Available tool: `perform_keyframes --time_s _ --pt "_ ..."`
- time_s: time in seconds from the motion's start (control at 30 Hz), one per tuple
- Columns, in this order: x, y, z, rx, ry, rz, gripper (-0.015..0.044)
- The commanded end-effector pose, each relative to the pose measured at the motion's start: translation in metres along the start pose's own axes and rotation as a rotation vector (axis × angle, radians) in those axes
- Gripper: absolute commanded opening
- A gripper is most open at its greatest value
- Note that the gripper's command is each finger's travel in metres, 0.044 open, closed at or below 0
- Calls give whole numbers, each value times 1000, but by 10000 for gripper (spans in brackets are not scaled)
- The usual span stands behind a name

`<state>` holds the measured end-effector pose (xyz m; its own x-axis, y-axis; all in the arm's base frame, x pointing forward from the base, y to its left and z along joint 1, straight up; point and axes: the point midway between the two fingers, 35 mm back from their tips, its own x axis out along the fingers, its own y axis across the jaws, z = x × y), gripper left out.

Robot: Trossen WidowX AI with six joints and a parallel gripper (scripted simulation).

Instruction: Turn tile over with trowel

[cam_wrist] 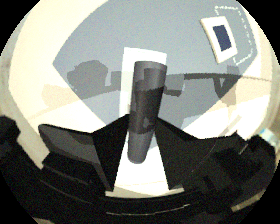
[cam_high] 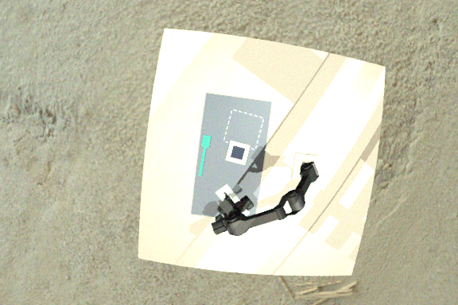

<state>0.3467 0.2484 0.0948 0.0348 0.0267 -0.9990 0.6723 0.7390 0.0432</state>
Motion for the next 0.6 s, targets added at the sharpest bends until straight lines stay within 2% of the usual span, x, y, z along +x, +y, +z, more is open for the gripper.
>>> perform_keyframes --time_s 0.0,0.57 --pt "1 -1 -1 120 4 -3 130" --pt "1 -1 -1 622 3 -4 130"
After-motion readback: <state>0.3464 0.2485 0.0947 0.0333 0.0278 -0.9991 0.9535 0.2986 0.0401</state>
